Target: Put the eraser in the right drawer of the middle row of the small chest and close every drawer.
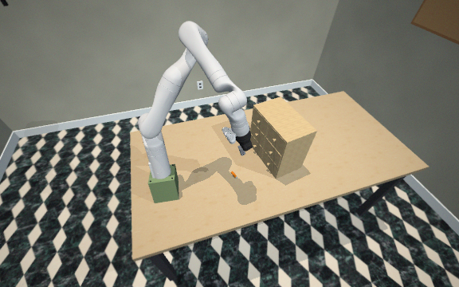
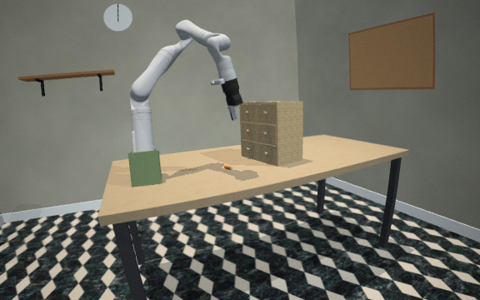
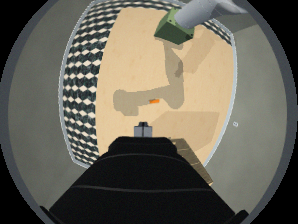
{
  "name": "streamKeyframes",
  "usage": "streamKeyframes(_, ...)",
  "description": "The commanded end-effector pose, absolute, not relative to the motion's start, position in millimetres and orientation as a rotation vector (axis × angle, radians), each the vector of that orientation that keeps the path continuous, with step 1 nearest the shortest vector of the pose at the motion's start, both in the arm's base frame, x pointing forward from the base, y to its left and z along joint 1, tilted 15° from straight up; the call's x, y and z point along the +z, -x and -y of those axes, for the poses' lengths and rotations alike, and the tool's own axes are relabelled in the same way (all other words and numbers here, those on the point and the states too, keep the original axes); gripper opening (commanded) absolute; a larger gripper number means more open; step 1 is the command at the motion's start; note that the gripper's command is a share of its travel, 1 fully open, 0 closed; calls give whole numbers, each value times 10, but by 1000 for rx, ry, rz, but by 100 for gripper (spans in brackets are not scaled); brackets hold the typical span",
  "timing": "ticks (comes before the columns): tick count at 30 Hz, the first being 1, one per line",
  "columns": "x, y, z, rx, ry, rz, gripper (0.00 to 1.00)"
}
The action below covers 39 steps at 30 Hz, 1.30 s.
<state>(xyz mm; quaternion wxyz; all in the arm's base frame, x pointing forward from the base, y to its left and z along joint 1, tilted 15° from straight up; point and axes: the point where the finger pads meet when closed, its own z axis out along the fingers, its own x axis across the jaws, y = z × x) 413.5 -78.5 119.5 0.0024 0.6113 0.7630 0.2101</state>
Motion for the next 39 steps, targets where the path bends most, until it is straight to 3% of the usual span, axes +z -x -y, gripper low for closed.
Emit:
streamKeyframes(1,1227,-4163,782,637,-1907,-2416,0)
streamKeyframes(39,1430,-4013,878,370,-1984,-2591,0)
